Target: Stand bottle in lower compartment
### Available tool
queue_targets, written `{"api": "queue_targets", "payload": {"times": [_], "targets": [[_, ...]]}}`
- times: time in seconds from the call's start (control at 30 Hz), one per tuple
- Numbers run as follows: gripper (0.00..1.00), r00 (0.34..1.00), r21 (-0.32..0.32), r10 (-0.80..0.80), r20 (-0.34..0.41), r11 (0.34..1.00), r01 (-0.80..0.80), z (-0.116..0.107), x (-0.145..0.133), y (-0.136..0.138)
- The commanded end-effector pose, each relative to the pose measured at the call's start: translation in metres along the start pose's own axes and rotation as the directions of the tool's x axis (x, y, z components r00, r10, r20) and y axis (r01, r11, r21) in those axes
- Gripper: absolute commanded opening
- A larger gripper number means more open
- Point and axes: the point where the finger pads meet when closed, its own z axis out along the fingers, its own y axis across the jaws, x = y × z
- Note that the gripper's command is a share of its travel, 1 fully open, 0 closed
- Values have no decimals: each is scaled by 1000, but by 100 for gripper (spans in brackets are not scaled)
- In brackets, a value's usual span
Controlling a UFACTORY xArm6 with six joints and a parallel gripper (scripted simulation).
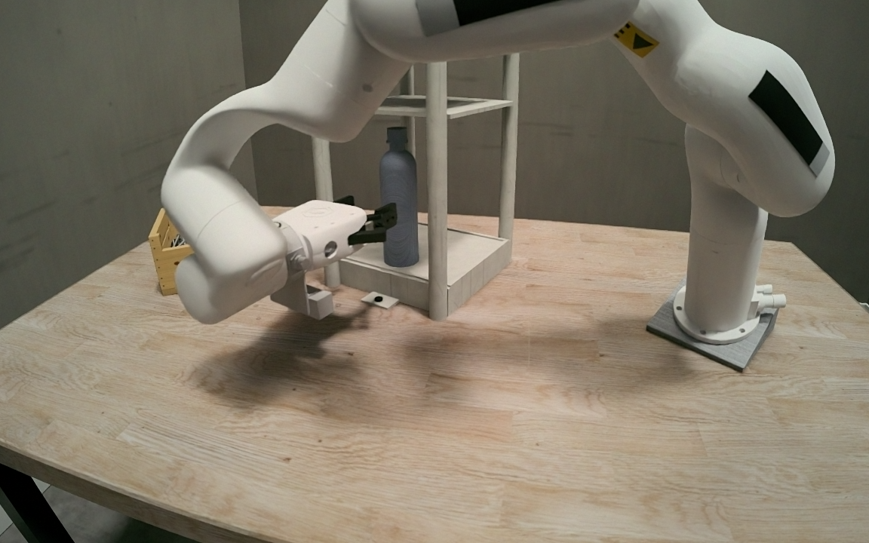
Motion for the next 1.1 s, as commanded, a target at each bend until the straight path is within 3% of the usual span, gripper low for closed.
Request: {"api": "queue_targets", "payload": {"times": [0.0,0.3,1.07], "targets": [[77,1000,1,3,-1,1000,-3,-17,-1,1],[77,1000,1,3,-1,1000,-3,-40,-1,1],[77,1000,1,3,-1,1000,-3,-66,-1,1]]}}
